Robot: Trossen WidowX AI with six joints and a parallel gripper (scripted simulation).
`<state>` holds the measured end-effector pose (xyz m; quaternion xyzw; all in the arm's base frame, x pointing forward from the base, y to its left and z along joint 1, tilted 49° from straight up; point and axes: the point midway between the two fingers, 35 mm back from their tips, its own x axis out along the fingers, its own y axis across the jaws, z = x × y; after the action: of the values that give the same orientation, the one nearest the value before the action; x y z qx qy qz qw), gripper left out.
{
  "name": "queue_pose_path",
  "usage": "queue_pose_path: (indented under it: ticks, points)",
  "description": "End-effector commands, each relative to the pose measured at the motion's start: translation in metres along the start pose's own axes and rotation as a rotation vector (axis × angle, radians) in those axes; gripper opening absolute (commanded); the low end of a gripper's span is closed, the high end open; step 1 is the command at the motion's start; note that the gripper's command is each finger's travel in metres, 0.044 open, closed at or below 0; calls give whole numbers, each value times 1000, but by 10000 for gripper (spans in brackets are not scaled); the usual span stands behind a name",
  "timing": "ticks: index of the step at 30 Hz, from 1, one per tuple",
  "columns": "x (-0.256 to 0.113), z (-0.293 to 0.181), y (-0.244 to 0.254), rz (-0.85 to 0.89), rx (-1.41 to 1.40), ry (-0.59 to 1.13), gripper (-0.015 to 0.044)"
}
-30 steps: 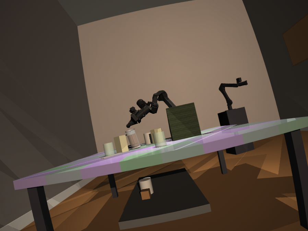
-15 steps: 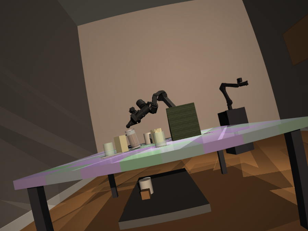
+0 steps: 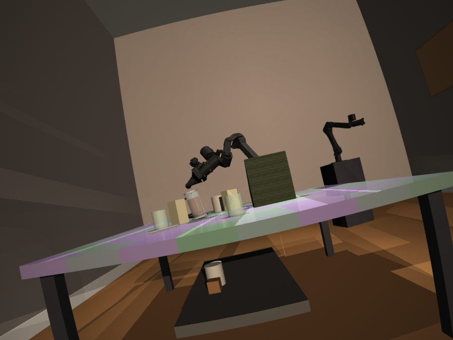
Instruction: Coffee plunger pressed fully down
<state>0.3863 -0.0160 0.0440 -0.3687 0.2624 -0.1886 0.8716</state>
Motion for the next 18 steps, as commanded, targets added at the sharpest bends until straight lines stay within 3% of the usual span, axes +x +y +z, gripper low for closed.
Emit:
queue_pose_path:
  ticks: [1,9,14,18]
  points:
    - [0,0,0,0,0,0,220]
    - [0,0,0,0,0,0,430]
    - [-4,5,1,2,0,3,440]
    - [-30,32,0,5,1,13,440]
